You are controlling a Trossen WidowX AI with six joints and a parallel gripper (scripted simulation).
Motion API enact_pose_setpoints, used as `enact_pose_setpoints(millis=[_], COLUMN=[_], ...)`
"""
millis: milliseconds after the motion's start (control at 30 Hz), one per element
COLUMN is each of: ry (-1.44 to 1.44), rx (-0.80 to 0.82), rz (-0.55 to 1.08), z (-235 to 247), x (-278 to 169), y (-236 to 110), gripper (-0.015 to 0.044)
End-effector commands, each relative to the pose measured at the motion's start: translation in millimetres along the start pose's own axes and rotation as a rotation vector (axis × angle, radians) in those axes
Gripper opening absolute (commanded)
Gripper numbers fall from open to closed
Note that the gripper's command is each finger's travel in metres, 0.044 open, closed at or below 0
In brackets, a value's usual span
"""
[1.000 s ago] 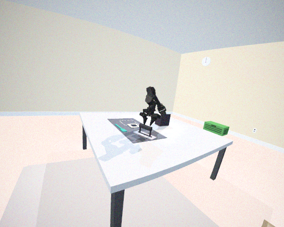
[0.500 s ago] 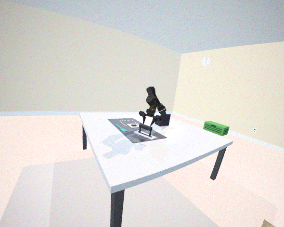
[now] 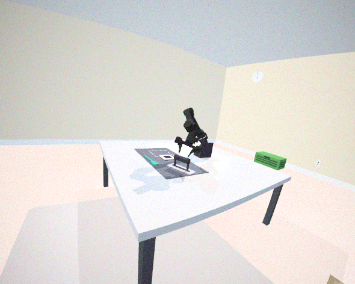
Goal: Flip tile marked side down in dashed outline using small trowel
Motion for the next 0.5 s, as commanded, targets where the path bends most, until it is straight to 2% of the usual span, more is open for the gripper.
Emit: enact_pose_setpoints(millis=[0,467], ry=[-0.119,-0.570], rx=[-0.016,-0.122], rz=[-0.029,-0.080], z=[1.1,4.5], x=[-6.1,-37.8], y=[-3.1,-10.7], gripper=[0.0300,0.0300])
Point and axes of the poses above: the point midway between the two fingers, 35 mm back from their tips, its own y axis out along the fingers, its own z axis across the jaws, x = y × z, the point moved 7 cm from there along -y, back along the fingers, and after that the axes turned 10 degrees about y, right-handed, at the moved point
